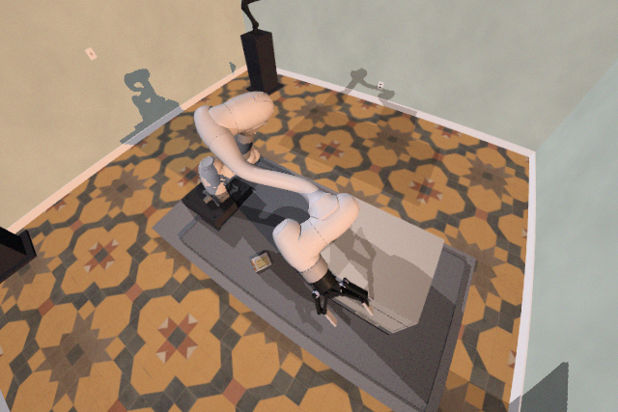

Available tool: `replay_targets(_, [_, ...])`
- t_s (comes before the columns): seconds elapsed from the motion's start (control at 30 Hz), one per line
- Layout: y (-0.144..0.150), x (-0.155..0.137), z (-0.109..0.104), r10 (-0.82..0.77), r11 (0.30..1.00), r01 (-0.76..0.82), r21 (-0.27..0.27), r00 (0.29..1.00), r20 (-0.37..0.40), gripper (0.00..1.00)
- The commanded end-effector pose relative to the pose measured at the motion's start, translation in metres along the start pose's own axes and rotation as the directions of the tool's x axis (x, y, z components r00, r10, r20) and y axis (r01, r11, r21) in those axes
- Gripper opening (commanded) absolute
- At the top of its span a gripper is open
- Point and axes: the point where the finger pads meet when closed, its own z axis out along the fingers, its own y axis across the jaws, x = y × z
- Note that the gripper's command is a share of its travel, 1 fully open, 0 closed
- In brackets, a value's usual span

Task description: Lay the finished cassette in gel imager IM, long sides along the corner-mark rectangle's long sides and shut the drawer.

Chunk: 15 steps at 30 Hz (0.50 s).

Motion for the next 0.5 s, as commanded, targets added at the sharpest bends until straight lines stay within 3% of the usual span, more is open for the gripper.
replay_targets(0.0, [-0.007,-0.008,-0.016,-0.023,1.0,0.023,0.004,1.0,0.007,1.0])
replay_targets(0.13, [-0.015,-0.017,-0.033,-0.023,1.0,0.023,0.004,1.0,0.007,1.0])
replay_targets(0.23, [-0.015,-0.018,-0.034,-0.023,1.0,0.023,0.004,1.0,0.007,1.0])
replay_targets(0.37, [-0.021,-0.027,-0.05,-0.149,0.989,0.149,0.006,0.988,0.033,1.0])
replay_targets(0.47, [-0.025,-0.034,-0.063,-0.149,0.989,0.149,0.006,0.988,0.033,1.0])
